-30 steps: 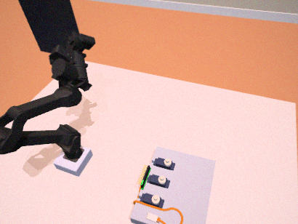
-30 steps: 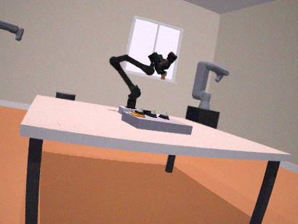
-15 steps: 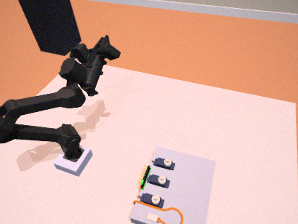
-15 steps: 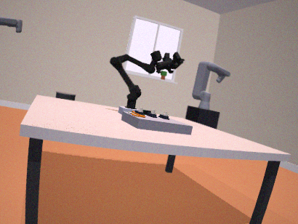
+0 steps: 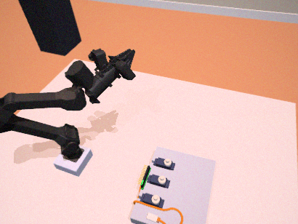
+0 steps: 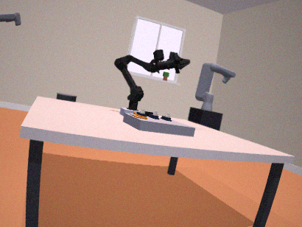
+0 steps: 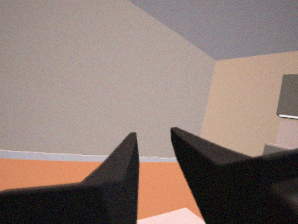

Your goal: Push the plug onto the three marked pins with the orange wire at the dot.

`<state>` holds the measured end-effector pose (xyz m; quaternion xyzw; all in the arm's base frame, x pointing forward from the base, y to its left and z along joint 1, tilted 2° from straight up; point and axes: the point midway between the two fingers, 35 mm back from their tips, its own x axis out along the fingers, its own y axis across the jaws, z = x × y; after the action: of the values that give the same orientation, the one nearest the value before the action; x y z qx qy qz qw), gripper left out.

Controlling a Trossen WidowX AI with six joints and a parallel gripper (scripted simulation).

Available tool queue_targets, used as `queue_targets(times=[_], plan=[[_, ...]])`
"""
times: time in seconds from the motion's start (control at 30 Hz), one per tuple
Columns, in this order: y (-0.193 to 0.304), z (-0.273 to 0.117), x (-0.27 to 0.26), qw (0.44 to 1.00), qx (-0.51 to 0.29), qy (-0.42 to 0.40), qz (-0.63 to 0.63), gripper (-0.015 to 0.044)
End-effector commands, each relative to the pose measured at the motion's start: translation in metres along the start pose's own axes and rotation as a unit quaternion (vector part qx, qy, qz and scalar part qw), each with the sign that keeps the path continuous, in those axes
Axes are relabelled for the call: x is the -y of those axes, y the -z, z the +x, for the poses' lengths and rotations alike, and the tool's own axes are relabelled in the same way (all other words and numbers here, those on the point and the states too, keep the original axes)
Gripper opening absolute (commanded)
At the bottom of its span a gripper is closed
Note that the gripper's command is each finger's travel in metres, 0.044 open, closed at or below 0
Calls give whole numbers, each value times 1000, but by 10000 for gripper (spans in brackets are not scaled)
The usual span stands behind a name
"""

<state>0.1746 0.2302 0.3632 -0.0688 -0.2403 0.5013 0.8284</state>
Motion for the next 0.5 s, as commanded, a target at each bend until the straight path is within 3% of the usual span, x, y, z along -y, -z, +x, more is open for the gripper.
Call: queue_targets(times=[0.0, 0.47], plan=[[15, -7, 34, 997, -40, 67, 10, 115], [50, -57, 130, 951, -140, 274, 33, 115]])
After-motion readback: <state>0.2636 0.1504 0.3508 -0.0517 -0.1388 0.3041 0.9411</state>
